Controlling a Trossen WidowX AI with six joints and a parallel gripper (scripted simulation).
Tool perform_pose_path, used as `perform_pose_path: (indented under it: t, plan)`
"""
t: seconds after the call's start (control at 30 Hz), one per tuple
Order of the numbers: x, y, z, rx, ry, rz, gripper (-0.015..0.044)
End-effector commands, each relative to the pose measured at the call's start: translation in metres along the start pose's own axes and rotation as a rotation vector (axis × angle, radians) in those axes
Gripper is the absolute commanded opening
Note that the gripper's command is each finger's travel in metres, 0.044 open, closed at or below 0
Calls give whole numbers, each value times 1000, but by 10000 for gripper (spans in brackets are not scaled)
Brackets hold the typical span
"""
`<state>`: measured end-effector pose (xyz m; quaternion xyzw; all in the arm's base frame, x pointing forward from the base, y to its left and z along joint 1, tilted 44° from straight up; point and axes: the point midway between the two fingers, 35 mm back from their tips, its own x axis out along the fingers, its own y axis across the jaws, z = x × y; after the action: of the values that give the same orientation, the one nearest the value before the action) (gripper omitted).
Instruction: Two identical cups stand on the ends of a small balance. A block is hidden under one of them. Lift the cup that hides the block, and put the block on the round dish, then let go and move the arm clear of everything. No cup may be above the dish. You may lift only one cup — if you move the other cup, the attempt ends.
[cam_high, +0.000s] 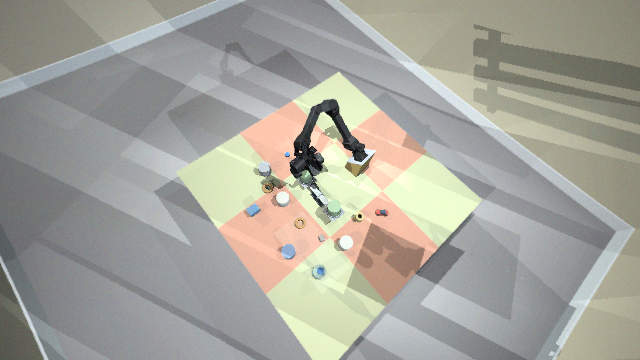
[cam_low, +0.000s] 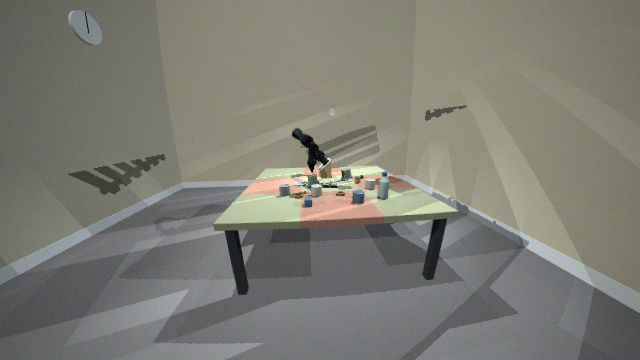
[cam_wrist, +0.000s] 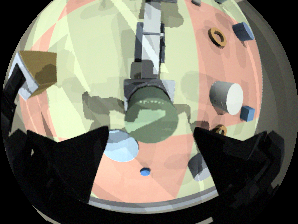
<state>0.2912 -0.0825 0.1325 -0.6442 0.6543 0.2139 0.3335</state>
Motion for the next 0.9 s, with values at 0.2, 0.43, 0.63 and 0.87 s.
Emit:
perform_pose_path:
  t: [0.2, 0.43, 0.63, 0.87]
  plan:
    - [16, -2, -1, -21, -10, 2, 440]
    - [23, -3, -1, -21, -11, 3, 440]
    - [33, -3, 0, -21, -11, 3, 440]
    - [44, -3, 0, -20, -11, 3, 440]
